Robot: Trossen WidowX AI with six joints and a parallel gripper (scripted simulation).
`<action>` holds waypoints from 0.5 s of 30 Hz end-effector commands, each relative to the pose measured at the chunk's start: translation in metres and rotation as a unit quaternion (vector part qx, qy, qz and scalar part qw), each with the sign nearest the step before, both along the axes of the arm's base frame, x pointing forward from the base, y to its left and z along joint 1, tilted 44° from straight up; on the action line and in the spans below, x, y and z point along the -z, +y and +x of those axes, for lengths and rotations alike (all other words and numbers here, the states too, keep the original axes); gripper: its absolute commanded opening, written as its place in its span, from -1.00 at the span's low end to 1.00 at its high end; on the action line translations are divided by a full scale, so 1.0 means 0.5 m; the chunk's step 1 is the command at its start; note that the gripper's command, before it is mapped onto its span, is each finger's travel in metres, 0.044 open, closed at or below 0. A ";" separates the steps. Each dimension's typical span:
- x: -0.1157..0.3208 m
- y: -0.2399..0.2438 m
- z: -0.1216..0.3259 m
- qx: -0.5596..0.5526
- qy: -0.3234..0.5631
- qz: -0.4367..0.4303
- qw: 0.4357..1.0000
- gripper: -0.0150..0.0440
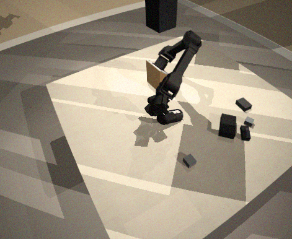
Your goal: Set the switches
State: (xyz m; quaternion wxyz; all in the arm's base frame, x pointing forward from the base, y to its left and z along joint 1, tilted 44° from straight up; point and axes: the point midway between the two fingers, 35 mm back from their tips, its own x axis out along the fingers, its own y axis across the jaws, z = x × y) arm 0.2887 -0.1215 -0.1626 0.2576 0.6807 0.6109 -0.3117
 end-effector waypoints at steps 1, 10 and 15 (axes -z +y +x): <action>0.007 0.009 0.000 -0.001 0.002 0.005 1.000 0.65; 0.020 0.014 0.001 -0.001 0.002 0.005 1.000 0.65; 0.028 0.018 0.001 -0.001 0.002 0.005 1.000 0.65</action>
